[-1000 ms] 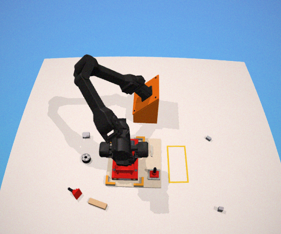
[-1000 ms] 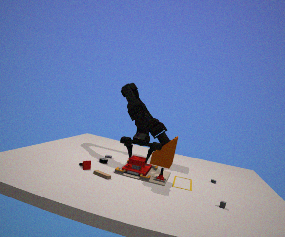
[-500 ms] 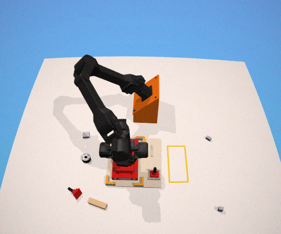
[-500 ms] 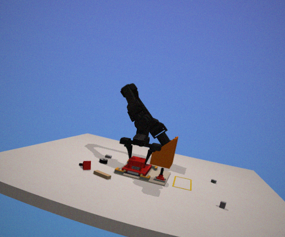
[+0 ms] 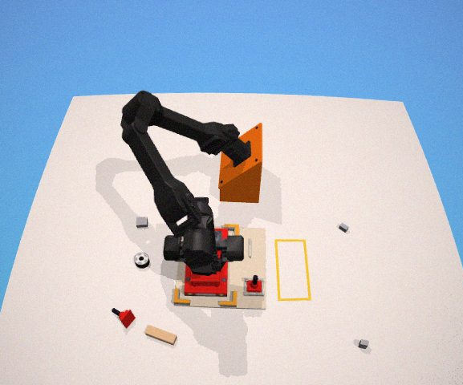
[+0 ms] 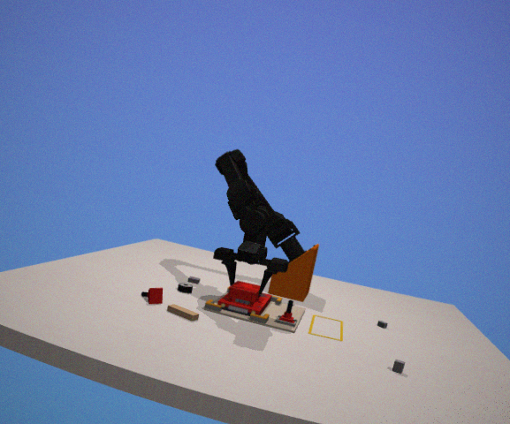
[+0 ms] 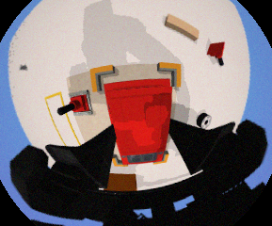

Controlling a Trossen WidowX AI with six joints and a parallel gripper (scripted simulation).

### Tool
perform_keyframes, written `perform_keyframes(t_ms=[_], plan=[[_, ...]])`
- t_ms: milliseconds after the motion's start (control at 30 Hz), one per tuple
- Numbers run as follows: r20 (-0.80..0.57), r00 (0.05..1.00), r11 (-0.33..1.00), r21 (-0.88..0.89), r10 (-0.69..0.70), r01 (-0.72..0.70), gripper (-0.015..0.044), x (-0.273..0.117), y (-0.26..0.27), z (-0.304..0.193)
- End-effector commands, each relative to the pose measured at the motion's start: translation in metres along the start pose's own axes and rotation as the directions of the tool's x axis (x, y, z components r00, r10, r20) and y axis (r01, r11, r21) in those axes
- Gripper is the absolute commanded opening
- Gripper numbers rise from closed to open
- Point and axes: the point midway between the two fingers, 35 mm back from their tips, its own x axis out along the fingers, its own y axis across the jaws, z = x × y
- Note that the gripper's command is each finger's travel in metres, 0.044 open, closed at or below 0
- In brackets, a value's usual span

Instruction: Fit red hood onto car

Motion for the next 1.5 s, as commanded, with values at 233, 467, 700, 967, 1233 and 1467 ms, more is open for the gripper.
perform_keyframes(t_ms=[233,467,700,967,1233,1467], plan=[[0.001,1.000,1.000,-0.001,-0.002,0.002,0.0000,-0.0005,-0.0004,0.0004],[0.001,1.000,1.000,-0.001,-0.002,0.002,0.0000,-0.0032,-0.0001,0.0005],[0.001,1.000,1.000,-0.001,-0.002,0.002,0.0000,-0.0051,0.0000,0.0005],[0.003,1.000,1.000,-0.002,-0.006,0.006,0.0000,-0.0040,0.0002,0.0000],[0.003,1.000,1.000,-0.002,-0.008,0.008,0.0000,-0.0015,0.0002,-0.0002],[0.003,1.000,1.000,-0.002,-0.008,0.008,0.0000,0.0012,0.0001,-0.0003]])
